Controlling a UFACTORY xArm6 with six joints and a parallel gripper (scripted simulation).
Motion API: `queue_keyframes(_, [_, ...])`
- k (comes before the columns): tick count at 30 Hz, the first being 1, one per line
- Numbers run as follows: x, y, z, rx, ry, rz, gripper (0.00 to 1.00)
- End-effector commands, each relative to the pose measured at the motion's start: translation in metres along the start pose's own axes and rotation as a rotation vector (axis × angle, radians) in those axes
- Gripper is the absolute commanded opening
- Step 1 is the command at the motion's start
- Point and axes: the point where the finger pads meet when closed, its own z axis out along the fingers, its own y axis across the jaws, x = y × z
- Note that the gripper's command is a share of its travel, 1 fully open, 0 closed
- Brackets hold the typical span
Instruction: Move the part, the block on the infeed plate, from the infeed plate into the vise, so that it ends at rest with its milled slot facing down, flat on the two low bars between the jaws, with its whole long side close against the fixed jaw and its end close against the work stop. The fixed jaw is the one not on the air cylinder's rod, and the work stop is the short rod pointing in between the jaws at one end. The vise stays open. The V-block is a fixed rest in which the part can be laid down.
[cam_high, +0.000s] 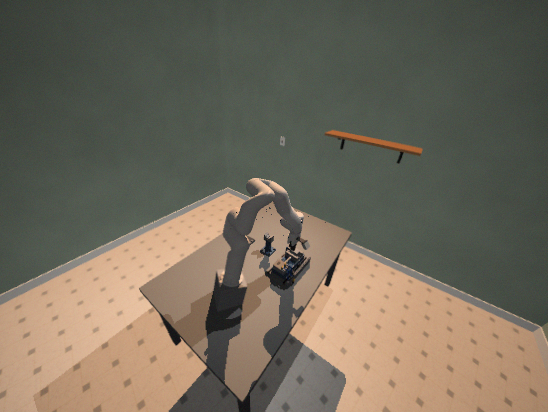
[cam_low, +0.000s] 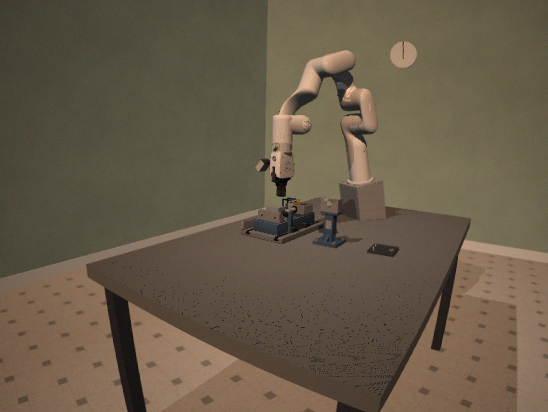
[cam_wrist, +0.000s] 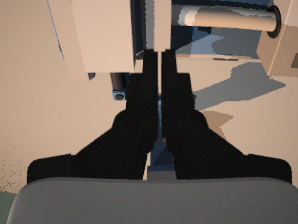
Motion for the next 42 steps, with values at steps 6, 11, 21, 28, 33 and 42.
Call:
queue_keyframes(6, [0.001,-0.001,0.011,0.004,0.001,0.000,0.00])
queue_keyframes(11, [0.001,-0.001,0.016,0.004,0.001,0.000,0.00])
queue_keyframes(21, [0.001,-0.001,0.026,0.004,0.001,0.000,0.00])
queue_keyframes(28, [0.001,-0.001,0.029,0.004,0.001,0.000,0.00])
queue_keyframes(33, [0.001,-0.001,0.030,0.004,0.001,0.000,0.00])
queue_keyframes(42, [0.001,-0.001,0.030,0.004,0.001,0.000,0.00])
